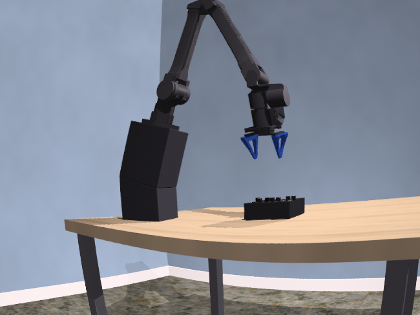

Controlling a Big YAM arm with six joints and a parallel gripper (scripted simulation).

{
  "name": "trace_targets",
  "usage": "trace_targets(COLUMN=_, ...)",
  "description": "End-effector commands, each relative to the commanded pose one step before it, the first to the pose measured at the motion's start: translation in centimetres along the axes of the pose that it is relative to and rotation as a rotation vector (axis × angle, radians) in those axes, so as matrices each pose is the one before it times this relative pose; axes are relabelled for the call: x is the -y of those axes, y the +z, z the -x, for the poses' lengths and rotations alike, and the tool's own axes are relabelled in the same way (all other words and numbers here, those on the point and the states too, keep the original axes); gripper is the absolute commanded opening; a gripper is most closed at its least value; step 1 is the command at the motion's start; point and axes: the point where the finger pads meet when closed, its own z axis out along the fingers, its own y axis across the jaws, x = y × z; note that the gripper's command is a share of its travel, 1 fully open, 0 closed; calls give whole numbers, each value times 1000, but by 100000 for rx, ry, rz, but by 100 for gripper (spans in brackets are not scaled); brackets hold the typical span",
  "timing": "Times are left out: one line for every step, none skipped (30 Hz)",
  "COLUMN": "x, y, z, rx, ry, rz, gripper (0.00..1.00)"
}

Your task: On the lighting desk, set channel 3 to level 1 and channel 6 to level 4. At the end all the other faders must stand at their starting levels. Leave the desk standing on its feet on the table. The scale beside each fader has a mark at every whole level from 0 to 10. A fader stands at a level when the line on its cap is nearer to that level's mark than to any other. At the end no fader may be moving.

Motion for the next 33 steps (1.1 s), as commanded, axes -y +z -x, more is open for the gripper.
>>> trace_targets(x=671, y=-529, z=1533, rx=-1386, ry=16718, rz=-1998, gripper=100)
trace_targets(x=102, y=32, z=350, rx=-856, ry=6180, rz=-496, gripper=100)
trace_targets(x=192, y=4, z=450, rx=-694, ry=6470, rz=-865, gripper=100)
trace_targets(x=87, y=22, z=433, rx=-725, ry=6814, rz=-845, gripper=100)
trace_targets(x=-174, y=98, z=257, rx=-863, ry=4992, rz=-288, gripper=100)
trace_targets(x=-193, y=93, z=255, rx=-778, ry=4379, rz=-286, gripper=100)
trace_targets(x=-208, y=86, z=252, rx=-727, ry=4335, rz=-357, gripper=100)
trace_targets(x=-223, y=80, z=244, rx=-670, ry=4254, rz=-411, gripper=100)
trace_targets(x=-228, y=72, z=242, rx=-583, ry=4179, rz=-484, gripper=100)
trace_targets(x=-293, y=93, z=141, rx=-617, ry=4123, rz=-469, gripper=100)
trace_targets(x=-400, y=134, z=-62, rx=-770, ry=4079, rz=-420, gripper=100)
trace_targets(x=-284, y=72, z=110, rx=-505, ry=4050, rz=-583, gripper=100)
trace_targets(x=-186, y=3, z=296, rx=-292, ry=4043, rz=-658, gripper=100)
trace_targets(x=-132, y=-47, z=425, rx=-139, ry=4047, rz=-670, gripper=100)
trace_targets(x=-222, y=18, z=164, rx=-328, ry=4068, rz=-584, gripper=100)
trace_targets(x=0, y=0, z=0, rx=0, ry=0, rz=0, gripper=100)
trace_targets(x=0, y=0, z=0, rx=0, ry=0, rz=0, gripper=100)
trace_targets(x=-331, y=181, z=-296, rx=-601, ry=10360, rz=-1031, gripper=100)
trace_targets(x=-211, y=10, z=64, rx=-180, ry=3838, rz=-623, gripper=100)
trace_targets(x=-178, y=-27, z=162, rx=-104, ry=4473, rz=-812, gripper=100)
trace_targets(x=-154, y=-62, z=260, rx=40, ry=4497, rz=-767, gripper=100)
trace_targets(x=-143, y=-48, z=217, rx=100, ry=4512, rz=-727, gripper=100)
trace_targets(x=-125, y=3, z=84, rx=143, ry=4481, rz=-671, gripper=100)
trace_targets(x=-86, y=77, z=-177, rx=16, ry=4441, rz=-657, gripper=100)
trace_targets(x=-39, y=90, z=-315, rx=-146, ry=4406, rz=-680, gripper=100)
trace_targets(x=-15, y=63, z=-236, rx=-82, ry=4372, rz=-655, gripper=100)
trace_targets(x=-30, y=3, z=-19, rx=168, ry=4348, rz=-561, gripper=100)
trace_targets(x=-24, y=-8, z=21, rx=284, ry=4347, rz=-492, gripper=100)
trace_targets(x=-10, y=-4, z=9, rx=363, ry=4364, rz=-433, gripper=100)
trace_targets(x=-1, y=0, z=1, rx=271, ry=2670, rz=-234, gripper=100)
trace_targets(x=0, y=1, z=-1, rx=-3, ry=0, rz=-1, gripper=100)
trace_targets(x=0, y=0, z=0, rx=1, ry=0, rz=0, gripper=100)
trace_targets(x=0, y=0, z=0, rx=0, ry=0, rz=0, gripper=100)
